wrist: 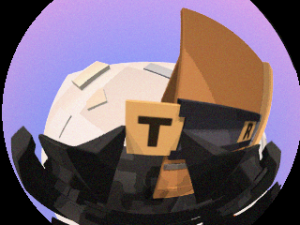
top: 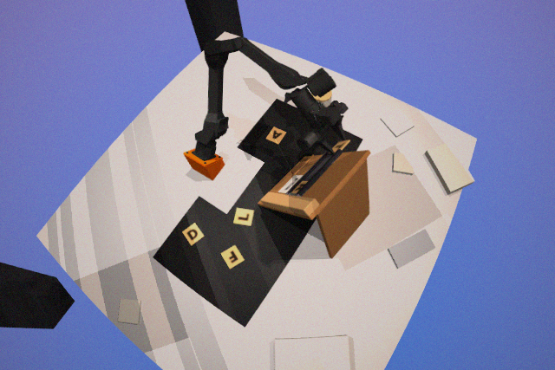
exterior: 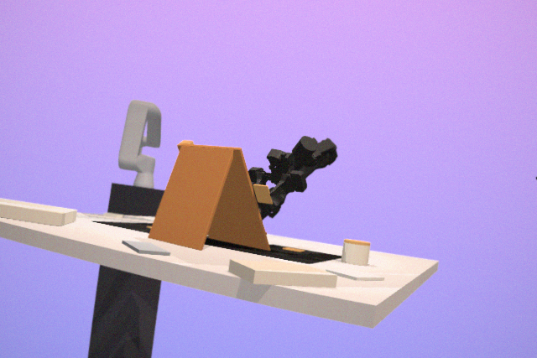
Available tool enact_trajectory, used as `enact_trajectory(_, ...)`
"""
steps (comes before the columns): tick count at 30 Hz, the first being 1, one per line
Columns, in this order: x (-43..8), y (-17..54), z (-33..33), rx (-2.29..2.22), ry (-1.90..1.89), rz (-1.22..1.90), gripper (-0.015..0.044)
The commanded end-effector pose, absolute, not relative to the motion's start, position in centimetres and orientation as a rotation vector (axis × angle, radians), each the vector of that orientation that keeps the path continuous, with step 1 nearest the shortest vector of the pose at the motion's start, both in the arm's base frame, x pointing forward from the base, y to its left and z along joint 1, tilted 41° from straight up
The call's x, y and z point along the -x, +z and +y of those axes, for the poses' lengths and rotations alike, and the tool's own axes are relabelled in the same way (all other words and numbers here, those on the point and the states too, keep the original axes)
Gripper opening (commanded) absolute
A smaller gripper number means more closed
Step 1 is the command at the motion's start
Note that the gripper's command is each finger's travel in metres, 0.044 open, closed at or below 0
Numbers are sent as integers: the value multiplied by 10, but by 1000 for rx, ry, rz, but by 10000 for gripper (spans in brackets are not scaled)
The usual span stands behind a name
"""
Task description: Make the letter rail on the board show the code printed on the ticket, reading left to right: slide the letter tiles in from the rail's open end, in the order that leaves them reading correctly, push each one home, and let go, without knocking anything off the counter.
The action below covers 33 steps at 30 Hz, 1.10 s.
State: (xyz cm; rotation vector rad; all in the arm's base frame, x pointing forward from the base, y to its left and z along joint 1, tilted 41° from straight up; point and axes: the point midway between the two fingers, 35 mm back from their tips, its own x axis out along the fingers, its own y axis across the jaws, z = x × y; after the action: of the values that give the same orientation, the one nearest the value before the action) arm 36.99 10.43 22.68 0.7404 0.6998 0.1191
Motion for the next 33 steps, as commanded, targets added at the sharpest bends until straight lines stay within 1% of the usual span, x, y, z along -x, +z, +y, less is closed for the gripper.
enact_trajectory(1, -369, 223, 103, -735, 123, 705, 0)
enact_trajectory(33, -367, 212, 91, -734, 122, 705, 0)
